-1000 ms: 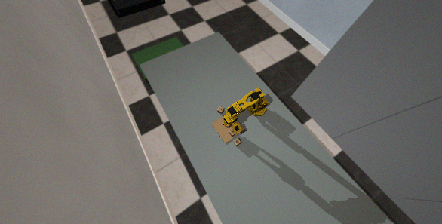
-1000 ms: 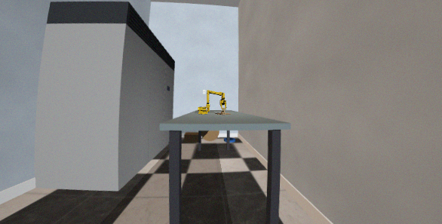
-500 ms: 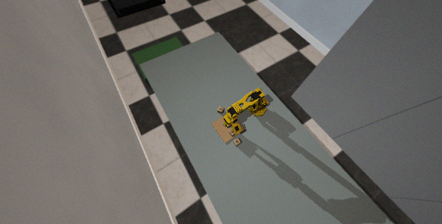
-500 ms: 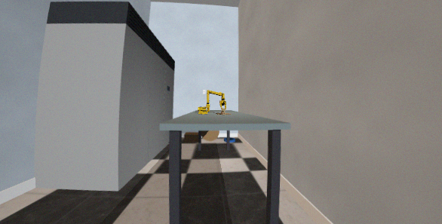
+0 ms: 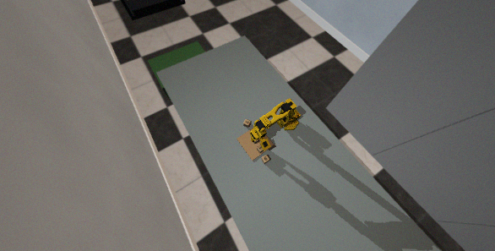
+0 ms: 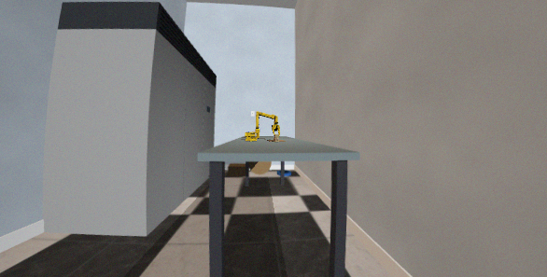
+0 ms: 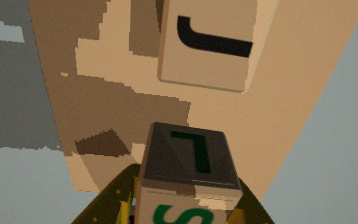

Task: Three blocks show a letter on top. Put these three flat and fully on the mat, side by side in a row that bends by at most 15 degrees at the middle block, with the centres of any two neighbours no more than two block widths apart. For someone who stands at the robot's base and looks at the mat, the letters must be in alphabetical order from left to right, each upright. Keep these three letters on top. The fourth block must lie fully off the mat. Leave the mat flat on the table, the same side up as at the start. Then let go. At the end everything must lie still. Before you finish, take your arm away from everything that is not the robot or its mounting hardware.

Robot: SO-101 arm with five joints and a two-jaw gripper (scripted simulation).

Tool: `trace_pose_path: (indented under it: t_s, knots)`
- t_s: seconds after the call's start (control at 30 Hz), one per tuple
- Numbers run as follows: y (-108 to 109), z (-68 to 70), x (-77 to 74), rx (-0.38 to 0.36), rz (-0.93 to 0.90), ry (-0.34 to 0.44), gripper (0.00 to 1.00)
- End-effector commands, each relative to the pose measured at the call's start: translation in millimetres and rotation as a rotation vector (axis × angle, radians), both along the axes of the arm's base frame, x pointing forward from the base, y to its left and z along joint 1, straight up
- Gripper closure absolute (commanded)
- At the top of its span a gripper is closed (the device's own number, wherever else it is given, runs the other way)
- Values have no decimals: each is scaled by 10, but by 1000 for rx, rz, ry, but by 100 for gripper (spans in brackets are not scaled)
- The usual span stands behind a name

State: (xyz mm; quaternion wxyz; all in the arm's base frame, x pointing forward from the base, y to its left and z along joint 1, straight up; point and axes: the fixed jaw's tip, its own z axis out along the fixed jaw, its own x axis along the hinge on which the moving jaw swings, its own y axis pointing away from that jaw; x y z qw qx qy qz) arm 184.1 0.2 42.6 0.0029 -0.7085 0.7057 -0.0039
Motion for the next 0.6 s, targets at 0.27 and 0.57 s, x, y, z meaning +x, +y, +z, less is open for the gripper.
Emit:
trace_pose_path:
  t_s: [0.27,0.57]
  knots:
    - [11,113,139,2,11,-114,100]
    - [11,72,143,2,11,-114,100]
